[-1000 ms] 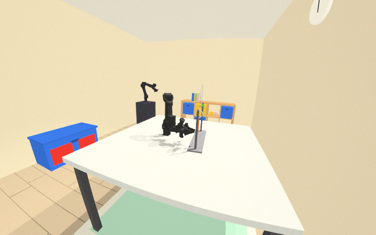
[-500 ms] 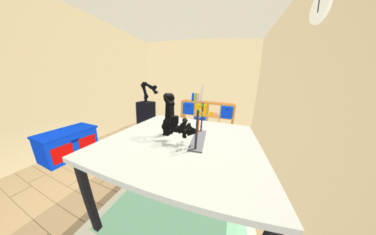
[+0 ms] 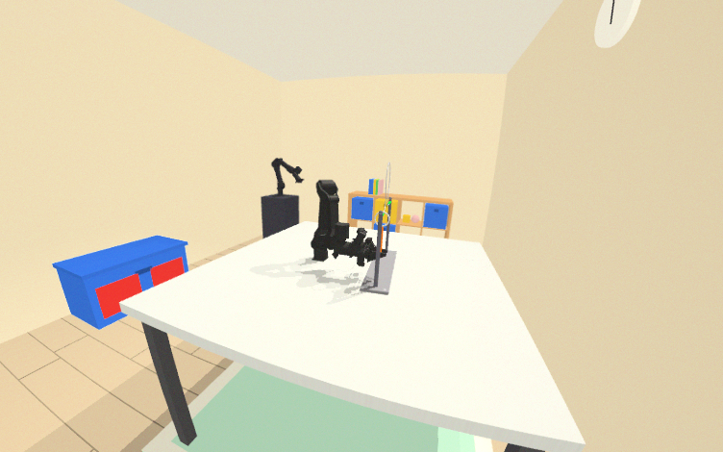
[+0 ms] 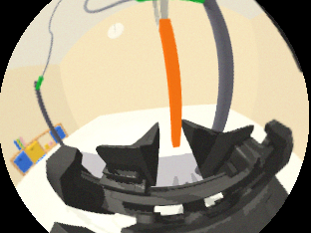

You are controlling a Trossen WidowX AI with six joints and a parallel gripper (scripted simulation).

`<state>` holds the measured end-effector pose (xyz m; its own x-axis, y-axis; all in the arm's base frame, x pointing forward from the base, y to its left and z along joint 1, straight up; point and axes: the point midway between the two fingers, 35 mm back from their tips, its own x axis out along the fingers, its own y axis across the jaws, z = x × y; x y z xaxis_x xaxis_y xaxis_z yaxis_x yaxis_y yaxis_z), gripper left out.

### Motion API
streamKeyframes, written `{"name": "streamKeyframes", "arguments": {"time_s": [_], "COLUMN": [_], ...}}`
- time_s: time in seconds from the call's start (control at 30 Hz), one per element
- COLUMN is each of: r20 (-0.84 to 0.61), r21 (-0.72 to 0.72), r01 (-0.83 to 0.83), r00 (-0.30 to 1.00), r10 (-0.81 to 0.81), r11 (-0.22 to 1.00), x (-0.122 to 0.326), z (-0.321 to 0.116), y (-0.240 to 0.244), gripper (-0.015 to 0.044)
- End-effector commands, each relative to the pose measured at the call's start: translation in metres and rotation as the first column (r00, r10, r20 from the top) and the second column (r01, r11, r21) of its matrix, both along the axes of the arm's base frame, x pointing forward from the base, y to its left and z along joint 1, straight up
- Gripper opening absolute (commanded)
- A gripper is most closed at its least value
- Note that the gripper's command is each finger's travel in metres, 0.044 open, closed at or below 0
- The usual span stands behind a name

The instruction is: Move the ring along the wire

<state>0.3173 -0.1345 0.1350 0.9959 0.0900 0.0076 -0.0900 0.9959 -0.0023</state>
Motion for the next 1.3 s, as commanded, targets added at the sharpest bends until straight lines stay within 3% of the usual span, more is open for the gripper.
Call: {"name": "streamKeyframes", "arguments": {"time_s": [0.0, 0.9, 1.27], "r20": [0.006, 0.006, 0.005], "r21": [-0.010, -0.010, -0.004], "r01": [0.002, 0.002, -0.002], "r00": [1.000, 1.000, 1.000], "r10": [-0.002, -0.002, 0.002], "r11": [1.000, 1.000, 1.000], "x": [0.0075, 0.0085, 0.0080], "z": [0.0019, 0.0019, 0.0015], "y": [0.0003, 0.0006, 0.0015], "gripper": [0.0160, 0.0160, -0.0129]}}
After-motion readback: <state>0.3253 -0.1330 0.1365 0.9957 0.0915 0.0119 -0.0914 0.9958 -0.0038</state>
